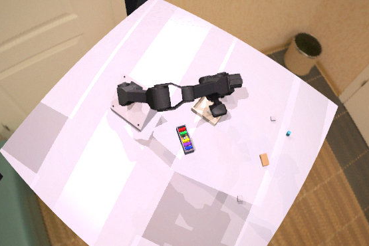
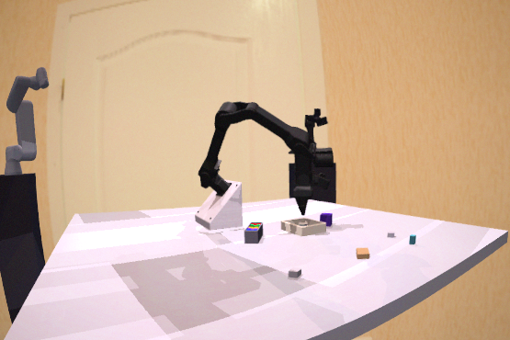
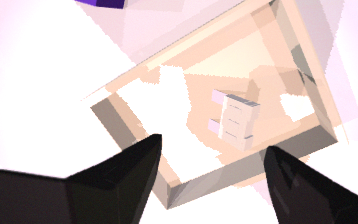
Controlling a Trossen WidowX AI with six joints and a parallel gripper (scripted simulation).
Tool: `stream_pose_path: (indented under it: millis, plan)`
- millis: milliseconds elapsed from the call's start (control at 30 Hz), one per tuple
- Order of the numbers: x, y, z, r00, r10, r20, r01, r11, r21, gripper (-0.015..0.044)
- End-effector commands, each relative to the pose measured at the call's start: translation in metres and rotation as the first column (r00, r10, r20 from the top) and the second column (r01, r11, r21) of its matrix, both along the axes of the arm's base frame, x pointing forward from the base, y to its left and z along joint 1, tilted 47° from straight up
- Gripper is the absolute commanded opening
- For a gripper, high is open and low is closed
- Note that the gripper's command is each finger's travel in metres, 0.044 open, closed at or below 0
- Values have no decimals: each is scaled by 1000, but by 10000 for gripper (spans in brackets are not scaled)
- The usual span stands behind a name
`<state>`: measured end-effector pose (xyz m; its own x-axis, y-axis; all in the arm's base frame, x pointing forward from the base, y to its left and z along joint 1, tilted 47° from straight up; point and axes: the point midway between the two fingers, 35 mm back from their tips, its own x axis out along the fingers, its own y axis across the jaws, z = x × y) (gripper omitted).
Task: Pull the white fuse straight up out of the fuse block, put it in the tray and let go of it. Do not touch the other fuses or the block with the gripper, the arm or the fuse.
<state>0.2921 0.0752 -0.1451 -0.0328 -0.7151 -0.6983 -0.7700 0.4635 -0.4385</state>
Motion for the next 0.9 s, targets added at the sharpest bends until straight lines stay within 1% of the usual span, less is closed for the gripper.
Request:
stream_pose_path:
  millis: [0,133,867]
  plan:
    - [0,2,2,1000,0,0,0,1000,0,330]
    - [1,27,26,1000,7,-2,-7,1000,0,330]
    - [1,26,25,1000,11,-5,-11,1000,-3,330]
